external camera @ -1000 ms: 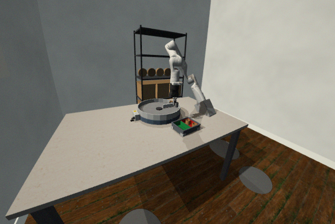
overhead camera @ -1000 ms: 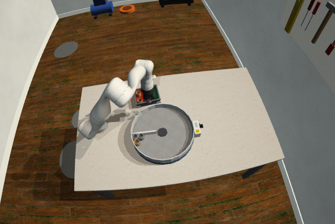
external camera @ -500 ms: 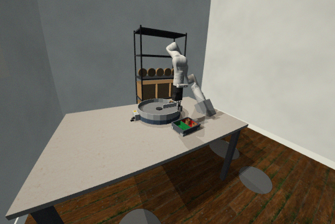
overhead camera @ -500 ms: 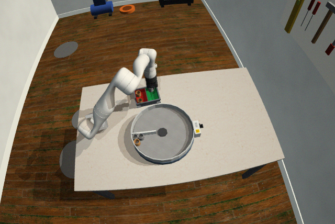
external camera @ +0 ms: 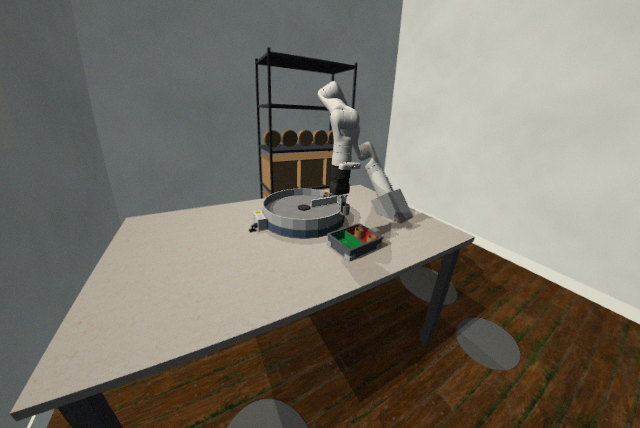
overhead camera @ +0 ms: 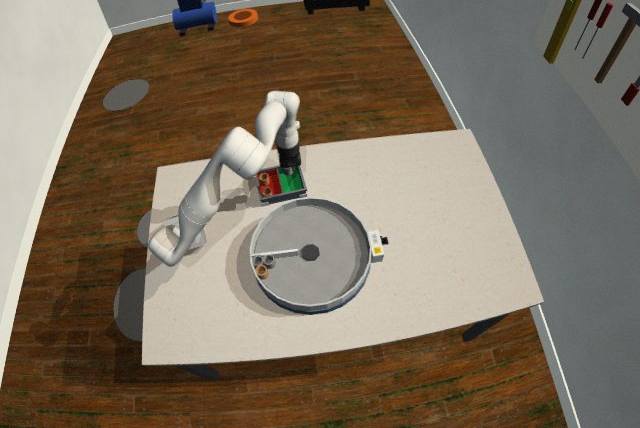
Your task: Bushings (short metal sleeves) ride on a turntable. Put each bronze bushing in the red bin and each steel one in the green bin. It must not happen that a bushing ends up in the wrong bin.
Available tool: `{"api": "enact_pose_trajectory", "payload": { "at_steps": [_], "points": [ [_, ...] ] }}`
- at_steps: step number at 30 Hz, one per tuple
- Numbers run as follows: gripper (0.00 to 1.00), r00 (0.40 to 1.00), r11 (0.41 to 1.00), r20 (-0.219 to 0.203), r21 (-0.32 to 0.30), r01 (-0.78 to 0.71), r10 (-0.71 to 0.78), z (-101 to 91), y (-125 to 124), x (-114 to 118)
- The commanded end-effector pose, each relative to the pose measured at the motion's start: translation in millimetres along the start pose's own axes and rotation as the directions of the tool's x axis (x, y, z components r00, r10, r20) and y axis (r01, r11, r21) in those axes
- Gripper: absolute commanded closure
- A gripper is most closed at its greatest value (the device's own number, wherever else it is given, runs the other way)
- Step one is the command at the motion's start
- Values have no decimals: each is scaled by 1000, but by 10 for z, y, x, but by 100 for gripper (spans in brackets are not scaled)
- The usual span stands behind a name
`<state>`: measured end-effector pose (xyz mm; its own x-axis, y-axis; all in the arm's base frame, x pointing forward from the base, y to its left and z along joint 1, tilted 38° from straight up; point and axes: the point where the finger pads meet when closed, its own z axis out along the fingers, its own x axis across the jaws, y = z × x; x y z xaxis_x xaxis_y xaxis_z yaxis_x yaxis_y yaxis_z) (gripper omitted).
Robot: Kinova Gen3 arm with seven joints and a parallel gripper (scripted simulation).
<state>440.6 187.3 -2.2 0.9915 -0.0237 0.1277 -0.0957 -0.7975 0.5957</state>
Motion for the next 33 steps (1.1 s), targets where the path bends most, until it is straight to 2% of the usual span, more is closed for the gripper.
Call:
{"api": "enact_pose_trajectory", "payload": {
  "at_steps": [1,33],
  "points": [
    [100,1000,1000,8,-1,12,-12,-12,-23,-48],
    [100,1000,1000,8,-1,12,-12,-12,-23,-48]
  ]
}}
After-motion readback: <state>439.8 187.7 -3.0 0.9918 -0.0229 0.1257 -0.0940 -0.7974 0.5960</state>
